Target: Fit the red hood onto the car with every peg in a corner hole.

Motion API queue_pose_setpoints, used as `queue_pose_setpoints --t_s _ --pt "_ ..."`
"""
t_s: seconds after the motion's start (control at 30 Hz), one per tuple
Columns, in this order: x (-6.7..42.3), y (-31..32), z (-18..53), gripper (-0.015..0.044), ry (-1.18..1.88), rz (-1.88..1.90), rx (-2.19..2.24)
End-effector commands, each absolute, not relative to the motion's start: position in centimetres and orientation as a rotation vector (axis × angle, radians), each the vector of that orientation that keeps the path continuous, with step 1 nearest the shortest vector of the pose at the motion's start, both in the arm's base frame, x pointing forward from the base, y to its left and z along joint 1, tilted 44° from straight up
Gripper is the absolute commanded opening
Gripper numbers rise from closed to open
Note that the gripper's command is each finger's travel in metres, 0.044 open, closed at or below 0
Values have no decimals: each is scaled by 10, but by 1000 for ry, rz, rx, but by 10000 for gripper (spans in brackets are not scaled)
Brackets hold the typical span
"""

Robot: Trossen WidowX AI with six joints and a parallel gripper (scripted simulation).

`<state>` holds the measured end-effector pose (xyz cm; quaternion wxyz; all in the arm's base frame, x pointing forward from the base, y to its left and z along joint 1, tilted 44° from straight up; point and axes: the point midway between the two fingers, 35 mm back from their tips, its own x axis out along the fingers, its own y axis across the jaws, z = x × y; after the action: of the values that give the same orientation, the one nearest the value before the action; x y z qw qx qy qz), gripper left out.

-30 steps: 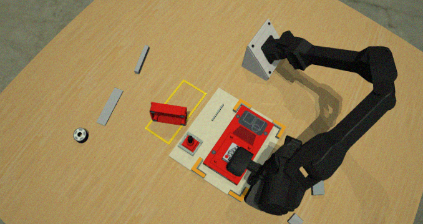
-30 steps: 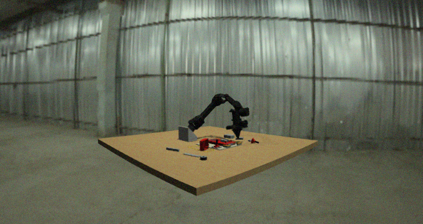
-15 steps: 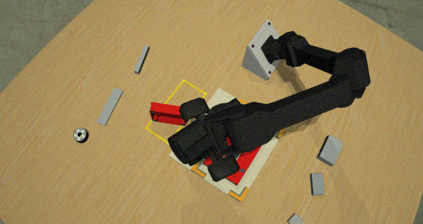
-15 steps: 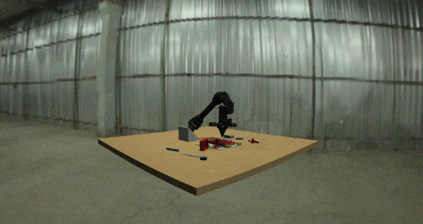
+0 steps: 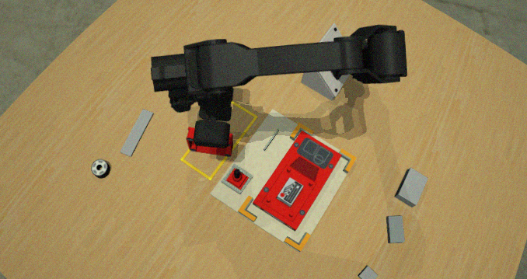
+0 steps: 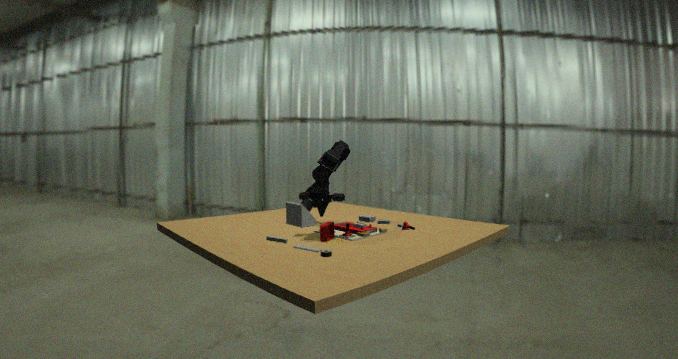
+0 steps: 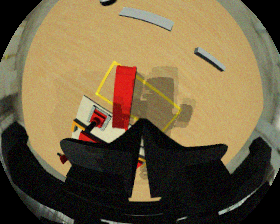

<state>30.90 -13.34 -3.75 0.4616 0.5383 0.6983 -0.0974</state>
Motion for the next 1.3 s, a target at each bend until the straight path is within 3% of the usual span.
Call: queue_pose_setpoints --t_s 0.0,1.27 --pt "295 -146 -48 0 1750 -289 1395" --pt "307 -112 -78 0 1749 -287 1396"
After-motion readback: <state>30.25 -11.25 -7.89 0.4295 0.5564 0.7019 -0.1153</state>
